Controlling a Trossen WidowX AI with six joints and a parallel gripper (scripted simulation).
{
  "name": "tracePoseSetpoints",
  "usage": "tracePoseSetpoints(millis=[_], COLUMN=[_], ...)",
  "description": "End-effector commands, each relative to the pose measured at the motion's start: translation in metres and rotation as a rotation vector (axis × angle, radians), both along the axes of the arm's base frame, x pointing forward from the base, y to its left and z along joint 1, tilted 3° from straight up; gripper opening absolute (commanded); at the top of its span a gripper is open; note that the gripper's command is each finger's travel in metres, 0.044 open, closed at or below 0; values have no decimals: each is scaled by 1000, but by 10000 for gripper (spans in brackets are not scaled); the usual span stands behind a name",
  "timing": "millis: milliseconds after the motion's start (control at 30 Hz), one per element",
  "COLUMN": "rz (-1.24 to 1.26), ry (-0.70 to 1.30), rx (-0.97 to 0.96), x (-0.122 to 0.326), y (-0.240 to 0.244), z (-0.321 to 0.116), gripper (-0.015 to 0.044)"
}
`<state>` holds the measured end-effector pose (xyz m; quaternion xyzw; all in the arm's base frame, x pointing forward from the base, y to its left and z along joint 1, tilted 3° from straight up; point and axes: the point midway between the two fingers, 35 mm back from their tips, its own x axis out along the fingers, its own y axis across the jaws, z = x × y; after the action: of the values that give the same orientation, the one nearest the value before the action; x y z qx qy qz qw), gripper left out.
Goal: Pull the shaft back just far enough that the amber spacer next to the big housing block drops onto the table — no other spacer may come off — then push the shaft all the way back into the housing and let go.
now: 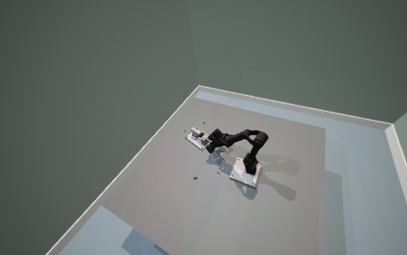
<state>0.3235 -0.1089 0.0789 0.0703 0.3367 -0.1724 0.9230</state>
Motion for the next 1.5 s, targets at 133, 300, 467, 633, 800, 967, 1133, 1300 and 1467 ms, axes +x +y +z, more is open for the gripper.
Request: tracePoseSetpoints(millis=[133, 300, 467, 633, 800, 967, 1133, 1300, 1467], rz=[-3, -3, -3, -3, -3, -3, -3, -3, -3], ry=[0, 0, 1, 1, 1, 1, 1, 1, 1], rx=[1, 1, 1, 1, 1, 1, 1, 1, 1], x=[-1, -2, -3, -3, -4, -4, -5, -6, -6], y=[0, 0, 1, 1, 1, 1, 2, 2, 2], z=[0, 0, 0, 0, 0, -1, -1, -1, -1], gripper=[0, 0, 0, 0, 0, 0, 0, 0, 0])
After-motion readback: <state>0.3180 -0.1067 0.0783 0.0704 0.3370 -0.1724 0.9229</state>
